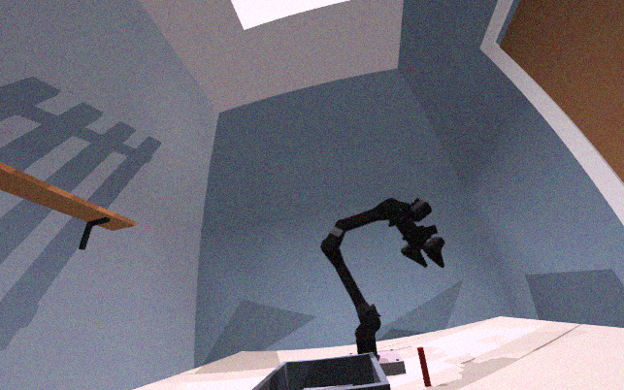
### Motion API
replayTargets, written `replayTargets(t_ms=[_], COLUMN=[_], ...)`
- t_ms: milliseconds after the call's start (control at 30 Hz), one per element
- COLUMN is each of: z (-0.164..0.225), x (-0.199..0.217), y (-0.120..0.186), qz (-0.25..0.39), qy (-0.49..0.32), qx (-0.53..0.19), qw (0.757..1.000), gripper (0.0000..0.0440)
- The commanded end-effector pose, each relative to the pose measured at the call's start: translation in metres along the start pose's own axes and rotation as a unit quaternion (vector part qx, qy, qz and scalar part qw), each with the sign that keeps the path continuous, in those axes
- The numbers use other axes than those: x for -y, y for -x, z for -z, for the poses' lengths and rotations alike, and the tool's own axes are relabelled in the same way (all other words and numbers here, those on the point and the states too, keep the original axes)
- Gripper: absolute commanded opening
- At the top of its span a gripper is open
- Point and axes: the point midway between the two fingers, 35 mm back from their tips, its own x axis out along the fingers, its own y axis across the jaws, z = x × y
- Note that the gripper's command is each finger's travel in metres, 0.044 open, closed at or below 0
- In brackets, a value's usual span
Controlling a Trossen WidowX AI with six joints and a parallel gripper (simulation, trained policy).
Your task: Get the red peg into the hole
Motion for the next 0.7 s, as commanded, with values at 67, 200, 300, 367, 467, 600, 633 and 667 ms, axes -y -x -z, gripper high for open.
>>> replayTargets(t_ms=[67,200,300,367,467,600,633,667], z=[0.008,0.014,0.019,0.023,0.029,0.038,0.04,0.042], x=[0.021,0.035,0.046,0.053,0.063,0.076,0.079,0.082], y=[0.001,0.002,0.002,0.002,0.003,0.004,0.004,0.005], qz=[0.03,0.05,0.065,0.075,0.089,0.108,0.113,0.117], qy=[-0.096,-0.162,-0.211,-0.243,-0.292,-0.355,-0.37,-0.385], qx=[-0.004,-0.007,-0.008,-0.008,-0.009,-0.009,-0.009,-0.009], qw=[0.995,0.986,0.975,0.967,0.952,0.929,0.922,0.915], gripper=[0.044,0.044,0.044,0.044,0.044,0.044,0.044,0.044])
